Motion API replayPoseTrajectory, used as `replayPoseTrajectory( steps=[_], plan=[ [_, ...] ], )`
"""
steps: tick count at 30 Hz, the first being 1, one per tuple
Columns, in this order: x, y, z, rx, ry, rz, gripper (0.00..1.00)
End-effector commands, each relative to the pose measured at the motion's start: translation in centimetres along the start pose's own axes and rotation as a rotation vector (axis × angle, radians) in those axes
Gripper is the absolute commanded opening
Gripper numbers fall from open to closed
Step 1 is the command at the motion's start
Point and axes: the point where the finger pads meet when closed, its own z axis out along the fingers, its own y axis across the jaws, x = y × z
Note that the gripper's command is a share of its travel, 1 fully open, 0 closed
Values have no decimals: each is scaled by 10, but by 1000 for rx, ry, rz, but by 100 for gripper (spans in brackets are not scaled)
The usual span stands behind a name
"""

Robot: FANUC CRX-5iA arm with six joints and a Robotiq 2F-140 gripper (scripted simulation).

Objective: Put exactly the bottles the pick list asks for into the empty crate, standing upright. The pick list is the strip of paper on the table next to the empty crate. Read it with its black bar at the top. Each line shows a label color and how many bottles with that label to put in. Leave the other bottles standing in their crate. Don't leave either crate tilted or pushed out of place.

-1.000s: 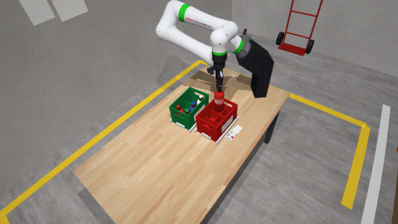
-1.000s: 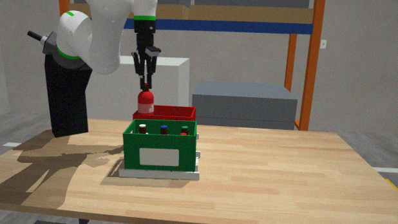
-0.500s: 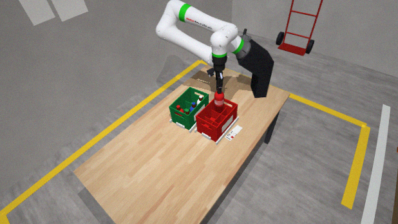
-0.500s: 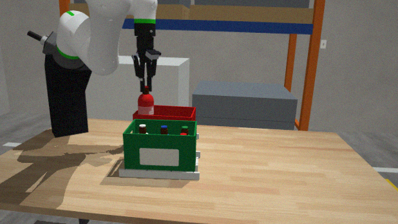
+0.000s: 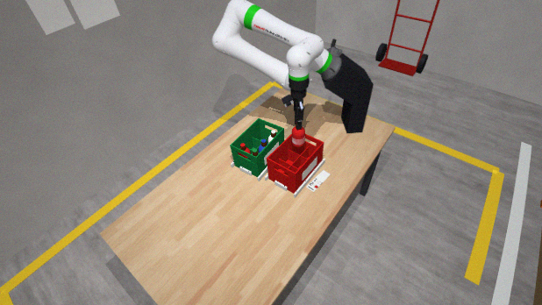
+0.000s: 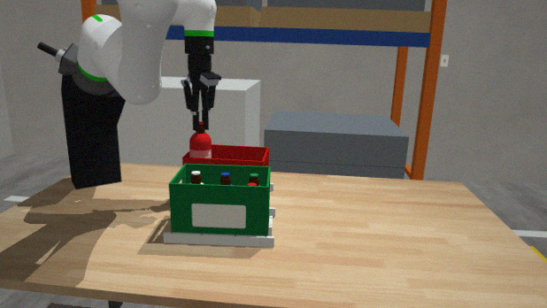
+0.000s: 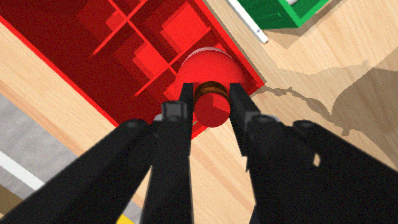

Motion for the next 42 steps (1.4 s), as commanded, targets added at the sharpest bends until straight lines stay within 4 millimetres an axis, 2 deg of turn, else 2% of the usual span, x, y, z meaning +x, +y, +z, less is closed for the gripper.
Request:
replayPoseTrajectory(
  steps=[1, 42],
  plan=[
    [0, -1, 2, 1, 0, 0, 10],
    [0, -1, 37, 1, 0, 0, 10]
  ],
)
